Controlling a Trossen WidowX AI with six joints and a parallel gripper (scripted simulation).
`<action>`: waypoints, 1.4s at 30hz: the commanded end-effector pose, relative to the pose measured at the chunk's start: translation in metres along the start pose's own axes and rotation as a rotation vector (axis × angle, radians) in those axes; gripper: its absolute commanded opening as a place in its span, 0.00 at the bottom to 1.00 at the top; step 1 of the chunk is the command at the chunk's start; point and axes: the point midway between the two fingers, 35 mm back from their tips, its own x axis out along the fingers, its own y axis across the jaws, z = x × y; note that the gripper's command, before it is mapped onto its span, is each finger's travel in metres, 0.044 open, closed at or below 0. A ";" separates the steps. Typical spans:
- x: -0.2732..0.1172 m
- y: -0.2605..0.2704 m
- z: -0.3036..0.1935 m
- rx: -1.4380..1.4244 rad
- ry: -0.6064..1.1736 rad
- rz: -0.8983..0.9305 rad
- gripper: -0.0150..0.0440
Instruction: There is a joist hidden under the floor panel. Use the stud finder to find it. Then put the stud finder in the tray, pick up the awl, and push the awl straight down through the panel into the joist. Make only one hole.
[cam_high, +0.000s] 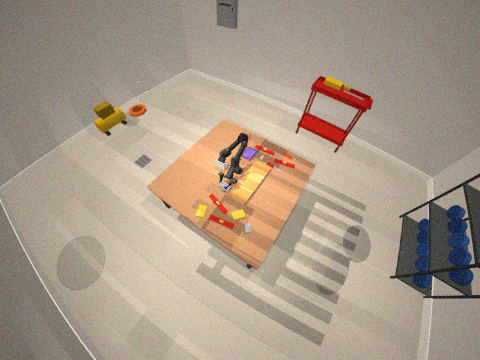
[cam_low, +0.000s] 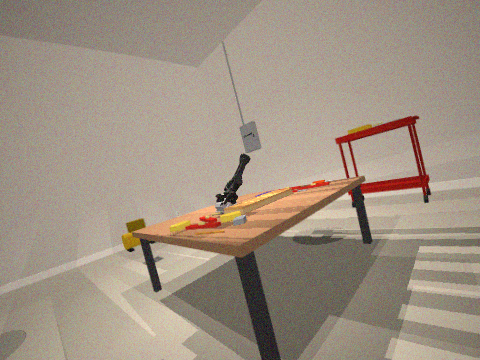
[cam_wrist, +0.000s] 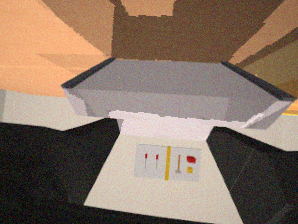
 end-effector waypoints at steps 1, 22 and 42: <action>0.001 0.000 0.001 0.001 0.002 -0.001 0.57; -0.003 0.000 0.007 0.000 0.001 -0.001 0.90; -0.003 0.000 0.007 0.000 0.001 -0.001 0.90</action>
